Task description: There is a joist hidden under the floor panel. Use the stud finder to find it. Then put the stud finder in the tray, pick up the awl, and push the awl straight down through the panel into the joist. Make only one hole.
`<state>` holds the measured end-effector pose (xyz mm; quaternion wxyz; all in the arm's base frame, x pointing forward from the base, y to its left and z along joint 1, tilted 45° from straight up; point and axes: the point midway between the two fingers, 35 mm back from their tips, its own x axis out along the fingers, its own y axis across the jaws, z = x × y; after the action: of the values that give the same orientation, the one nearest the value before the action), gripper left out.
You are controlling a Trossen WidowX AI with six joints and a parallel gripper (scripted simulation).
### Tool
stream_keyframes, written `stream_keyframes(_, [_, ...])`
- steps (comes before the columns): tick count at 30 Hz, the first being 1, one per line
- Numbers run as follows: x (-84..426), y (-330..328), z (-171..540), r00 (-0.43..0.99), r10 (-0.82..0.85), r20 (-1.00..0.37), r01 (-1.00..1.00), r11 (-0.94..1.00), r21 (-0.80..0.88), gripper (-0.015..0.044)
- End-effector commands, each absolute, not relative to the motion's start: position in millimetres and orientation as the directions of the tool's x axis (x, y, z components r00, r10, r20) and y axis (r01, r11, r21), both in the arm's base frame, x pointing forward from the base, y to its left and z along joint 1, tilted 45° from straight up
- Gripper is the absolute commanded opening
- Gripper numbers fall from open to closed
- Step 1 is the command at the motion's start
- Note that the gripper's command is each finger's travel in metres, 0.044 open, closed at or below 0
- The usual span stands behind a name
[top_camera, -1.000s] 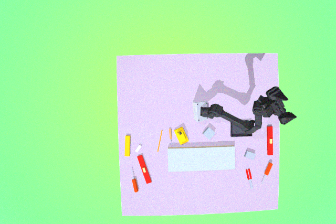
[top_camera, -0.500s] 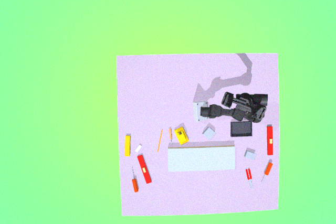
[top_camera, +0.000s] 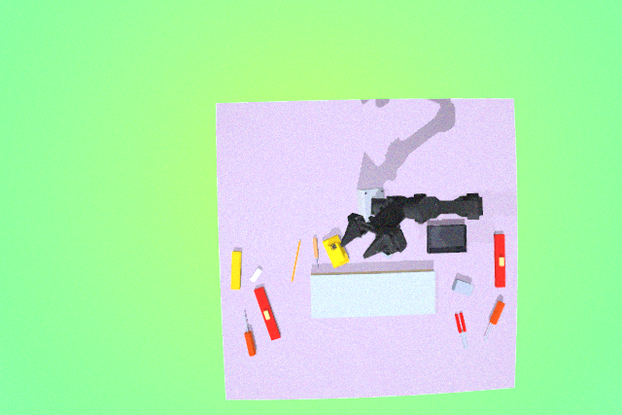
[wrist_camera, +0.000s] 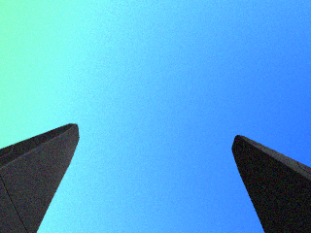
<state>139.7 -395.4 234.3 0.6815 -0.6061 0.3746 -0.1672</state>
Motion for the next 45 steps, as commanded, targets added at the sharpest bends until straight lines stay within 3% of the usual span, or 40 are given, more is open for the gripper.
stream_keyframes(1, [170, -386, 177, 0.694, -0.557, -0.457, -0.256, 0.402, -0.879, 0.0440])
stream_keyframes(9, [224, -330, 63, 0.693, -0.183, -0.697, -0.388, 0.720, -0.575, 0.0440])
stream_keyframes(16, [248, -246, -21, 0.570, 0.191, -0.799, -0.549, 0.812, -0.197, 0.0440])
stream_keyframes(22, [244, -168, -71, 0.387, 0.482, -0.786, -0.612, 0.772, 0.172, 0.0440])
stream_keyframes(29, [217, -79, -105, 0.114, 0.755, -0.645, -0.514, 0.601, 0.612, 0.0440])
stream_keyframes(45, [208, -77, -110, 0.088, 0.774, -0.627, -0.495, 0.580, 0.646, 0.0440])
